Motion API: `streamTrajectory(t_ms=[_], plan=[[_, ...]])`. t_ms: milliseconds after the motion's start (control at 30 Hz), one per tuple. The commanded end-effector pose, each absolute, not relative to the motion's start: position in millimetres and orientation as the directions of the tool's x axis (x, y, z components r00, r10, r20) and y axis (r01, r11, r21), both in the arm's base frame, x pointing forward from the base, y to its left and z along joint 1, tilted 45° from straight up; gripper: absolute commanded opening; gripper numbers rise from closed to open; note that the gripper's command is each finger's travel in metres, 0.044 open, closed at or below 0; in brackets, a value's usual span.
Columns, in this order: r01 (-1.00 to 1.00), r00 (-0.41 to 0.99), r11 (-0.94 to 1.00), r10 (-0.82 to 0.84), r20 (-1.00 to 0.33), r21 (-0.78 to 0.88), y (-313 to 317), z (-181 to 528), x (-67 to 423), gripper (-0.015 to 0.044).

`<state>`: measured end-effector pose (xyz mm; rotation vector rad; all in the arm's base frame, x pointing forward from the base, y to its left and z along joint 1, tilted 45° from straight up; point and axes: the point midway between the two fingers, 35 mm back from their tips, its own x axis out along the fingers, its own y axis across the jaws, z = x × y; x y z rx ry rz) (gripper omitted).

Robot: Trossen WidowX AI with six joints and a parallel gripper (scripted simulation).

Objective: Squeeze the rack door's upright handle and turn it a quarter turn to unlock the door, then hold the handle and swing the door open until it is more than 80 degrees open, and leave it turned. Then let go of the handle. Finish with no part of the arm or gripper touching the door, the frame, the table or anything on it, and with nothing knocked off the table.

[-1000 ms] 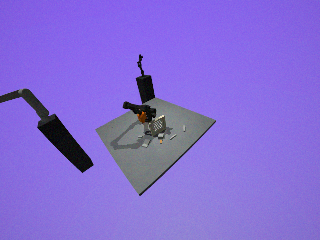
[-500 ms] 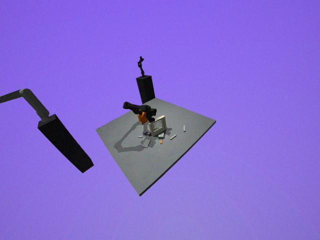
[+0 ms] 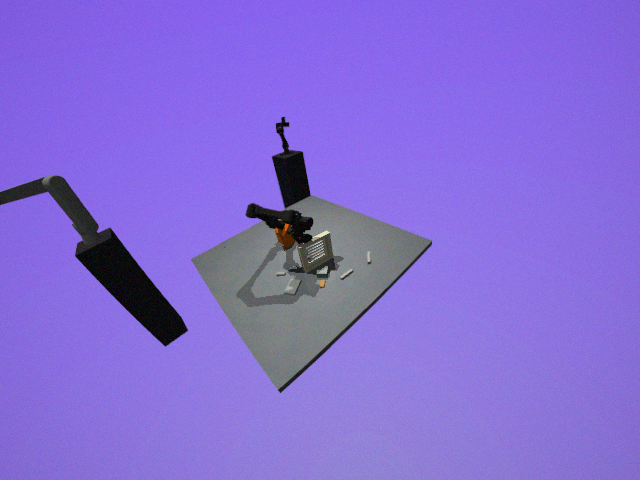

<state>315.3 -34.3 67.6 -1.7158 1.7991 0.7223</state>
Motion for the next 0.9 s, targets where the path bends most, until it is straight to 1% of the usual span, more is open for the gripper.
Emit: streamTrajectory(t_ms=[0, 400, 567, 867], plan=[[-0.999, -0.039, 0.039, -0.705, -0.709, 0.016, -34.1, 67.3, 315.0, 0.0095], [-0.999, -0.039, 0.039, -0.705, -0.709, 0.016, -34.1, 67.3, 315.0, 0.0015], [-0.999, -0.039, 0.048, -0.704, -0.709, 0.007, -33.8, 67.1, 314.6, 0.0014], [-0.979, -0.039, 0.168, -0.704, -0.709, -0.112, -30.5, 64.2, 308.8, 0.0014]])
